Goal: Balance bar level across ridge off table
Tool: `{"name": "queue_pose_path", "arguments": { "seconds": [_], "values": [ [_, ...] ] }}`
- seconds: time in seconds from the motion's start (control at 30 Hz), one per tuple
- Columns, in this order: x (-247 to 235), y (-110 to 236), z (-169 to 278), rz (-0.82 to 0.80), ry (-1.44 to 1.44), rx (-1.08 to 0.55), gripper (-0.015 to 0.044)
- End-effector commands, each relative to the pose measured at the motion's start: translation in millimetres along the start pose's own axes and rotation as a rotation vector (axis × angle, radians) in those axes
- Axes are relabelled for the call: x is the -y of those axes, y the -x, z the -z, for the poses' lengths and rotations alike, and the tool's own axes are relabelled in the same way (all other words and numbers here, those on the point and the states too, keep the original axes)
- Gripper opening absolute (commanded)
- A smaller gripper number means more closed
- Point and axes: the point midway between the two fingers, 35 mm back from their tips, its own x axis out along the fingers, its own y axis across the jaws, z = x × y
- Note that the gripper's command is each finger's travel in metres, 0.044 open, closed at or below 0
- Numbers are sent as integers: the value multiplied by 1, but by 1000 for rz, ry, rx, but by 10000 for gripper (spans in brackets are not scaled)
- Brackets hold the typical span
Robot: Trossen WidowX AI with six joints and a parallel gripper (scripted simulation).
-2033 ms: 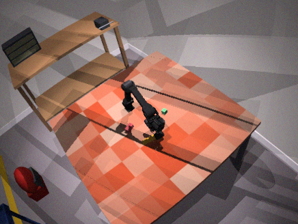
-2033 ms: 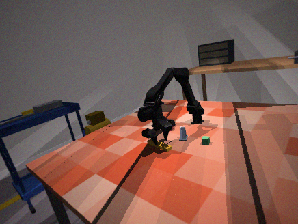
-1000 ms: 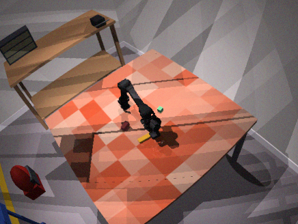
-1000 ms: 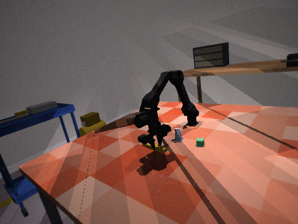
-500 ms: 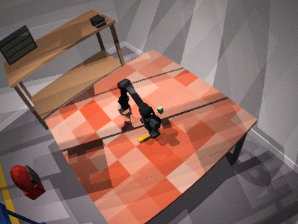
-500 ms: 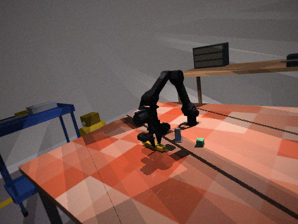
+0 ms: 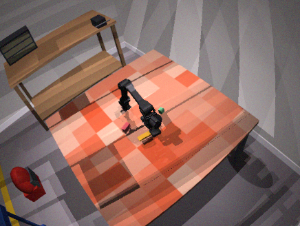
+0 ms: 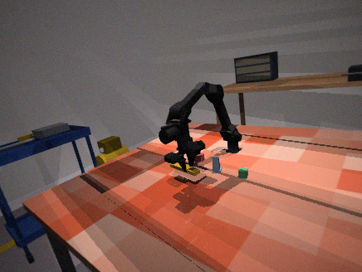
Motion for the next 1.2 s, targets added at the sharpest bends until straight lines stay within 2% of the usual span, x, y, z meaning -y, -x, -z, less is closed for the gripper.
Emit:
{"name": "queue_pose_path", "arguments": {
  "seconds": [0.0,0.77,1.17],
  "values": [
    [1,9,0,4,3,2,0],
    [-6,66,0,2,2,4,0],
    [-43,72,-23,-2,-277,6,0]
  ]
}}
